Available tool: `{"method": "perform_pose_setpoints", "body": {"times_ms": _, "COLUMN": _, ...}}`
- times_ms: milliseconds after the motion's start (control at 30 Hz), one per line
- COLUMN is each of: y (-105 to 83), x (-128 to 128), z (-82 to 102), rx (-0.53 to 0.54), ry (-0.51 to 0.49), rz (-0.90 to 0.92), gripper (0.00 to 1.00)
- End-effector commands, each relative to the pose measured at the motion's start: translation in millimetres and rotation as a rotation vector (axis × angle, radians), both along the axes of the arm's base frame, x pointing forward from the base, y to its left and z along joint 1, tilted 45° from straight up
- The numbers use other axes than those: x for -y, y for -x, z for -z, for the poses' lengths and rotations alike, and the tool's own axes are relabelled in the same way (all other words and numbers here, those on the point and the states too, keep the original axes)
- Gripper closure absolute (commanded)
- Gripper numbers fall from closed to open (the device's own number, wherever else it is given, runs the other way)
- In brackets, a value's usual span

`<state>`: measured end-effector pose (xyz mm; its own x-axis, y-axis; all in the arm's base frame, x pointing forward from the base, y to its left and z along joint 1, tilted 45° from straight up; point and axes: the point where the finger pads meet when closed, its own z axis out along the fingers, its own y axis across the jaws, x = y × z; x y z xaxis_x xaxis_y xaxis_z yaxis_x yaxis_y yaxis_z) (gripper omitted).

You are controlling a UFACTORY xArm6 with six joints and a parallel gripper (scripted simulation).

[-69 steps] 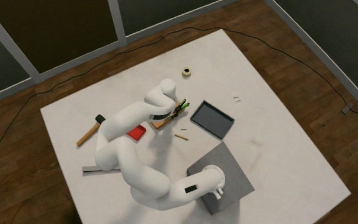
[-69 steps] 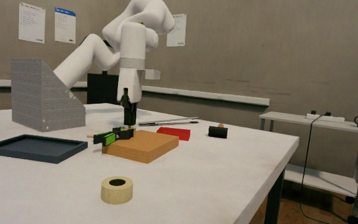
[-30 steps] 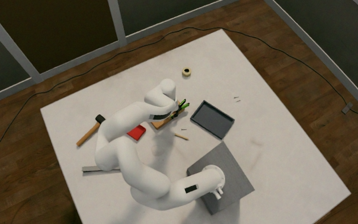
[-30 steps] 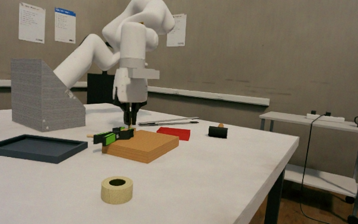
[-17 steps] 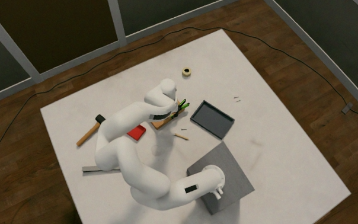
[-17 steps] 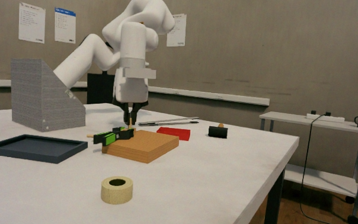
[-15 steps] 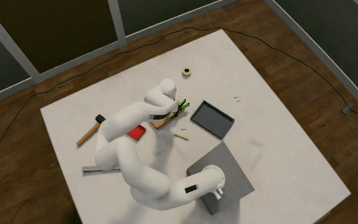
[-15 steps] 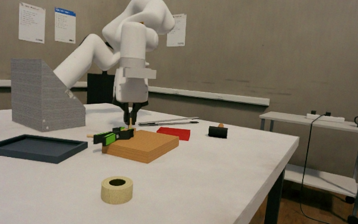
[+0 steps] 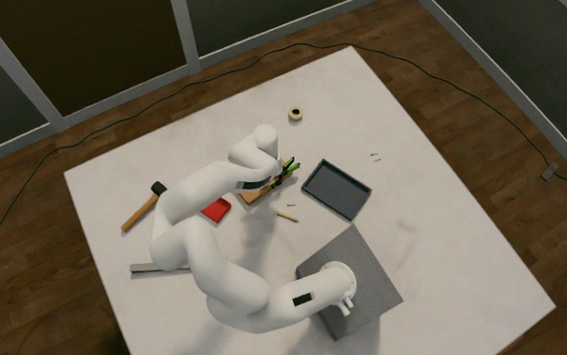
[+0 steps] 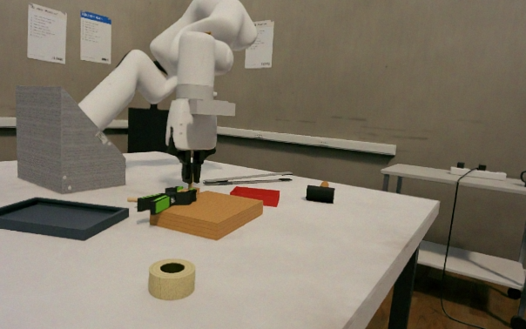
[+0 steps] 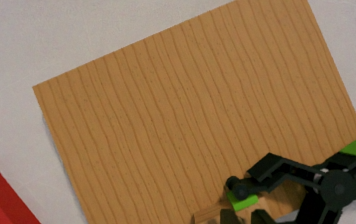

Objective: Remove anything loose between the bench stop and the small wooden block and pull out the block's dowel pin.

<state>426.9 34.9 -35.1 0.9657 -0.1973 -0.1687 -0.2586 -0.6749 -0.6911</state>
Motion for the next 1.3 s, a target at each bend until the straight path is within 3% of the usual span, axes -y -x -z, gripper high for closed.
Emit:
{"method": "perform_pose_setpoints", "body": {"times_ms": 0, "y": -1.1, "x": 1.0, "z": -0.7, "rx": 0.064, "ry": 0.002, "rz": -0.056, "gripper": 1.00}}
{"method": "perform_pose_setpoints", "body": {"times_ms": 1267, "y": -1.1, "x": 1.5, "z": -1.2, "rx": 0.538, "ry": 0.019, "rz": -0.525, "gripper": 1.00}}
